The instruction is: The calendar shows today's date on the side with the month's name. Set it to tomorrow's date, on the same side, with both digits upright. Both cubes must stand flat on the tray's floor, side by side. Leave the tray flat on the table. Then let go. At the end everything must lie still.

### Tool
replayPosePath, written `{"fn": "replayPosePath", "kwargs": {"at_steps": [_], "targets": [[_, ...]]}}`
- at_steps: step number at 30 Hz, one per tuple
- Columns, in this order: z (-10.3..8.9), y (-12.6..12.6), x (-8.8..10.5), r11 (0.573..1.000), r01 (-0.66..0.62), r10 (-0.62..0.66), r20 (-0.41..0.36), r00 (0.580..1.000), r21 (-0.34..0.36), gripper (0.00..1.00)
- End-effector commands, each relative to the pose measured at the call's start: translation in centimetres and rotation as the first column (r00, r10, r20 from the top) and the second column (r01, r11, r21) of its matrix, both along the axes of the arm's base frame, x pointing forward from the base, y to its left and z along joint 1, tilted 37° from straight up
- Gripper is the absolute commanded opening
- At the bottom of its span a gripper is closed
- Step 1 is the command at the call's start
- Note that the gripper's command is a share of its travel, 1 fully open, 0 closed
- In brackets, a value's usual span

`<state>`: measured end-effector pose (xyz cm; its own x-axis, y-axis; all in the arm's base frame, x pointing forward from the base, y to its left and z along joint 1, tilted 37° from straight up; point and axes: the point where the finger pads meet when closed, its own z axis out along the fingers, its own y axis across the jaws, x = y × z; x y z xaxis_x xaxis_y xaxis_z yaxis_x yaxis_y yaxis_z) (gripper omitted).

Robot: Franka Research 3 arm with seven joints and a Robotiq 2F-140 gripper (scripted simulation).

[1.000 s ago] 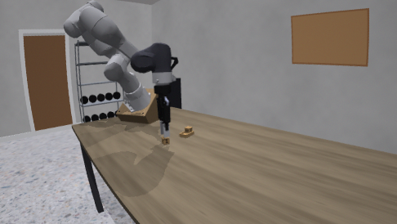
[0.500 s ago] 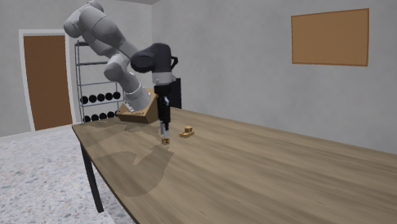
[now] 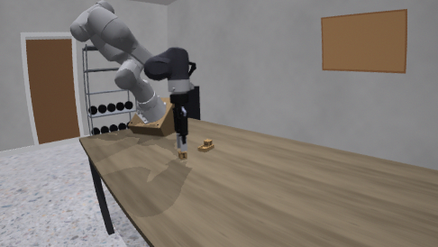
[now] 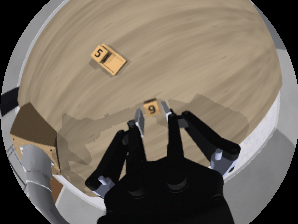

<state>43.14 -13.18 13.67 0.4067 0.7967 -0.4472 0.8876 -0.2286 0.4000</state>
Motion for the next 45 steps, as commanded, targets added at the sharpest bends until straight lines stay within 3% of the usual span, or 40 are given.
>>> {"fn": "replayPosePath", "kwargs": {"at_steps": [1,27,45], "targets": [[0.0,-0.1,0.1,1.0,0.0,0.0,0.003,1.0,0.0,0.28],[-2.1,-1.6,0.7,1.0,0.0,0.0,0.003,1.0,0.0,0.28],[-2.2,-1.7,0.7,1.0,0.0,0.0,0.003,1.0,0.0,0.28]]}}
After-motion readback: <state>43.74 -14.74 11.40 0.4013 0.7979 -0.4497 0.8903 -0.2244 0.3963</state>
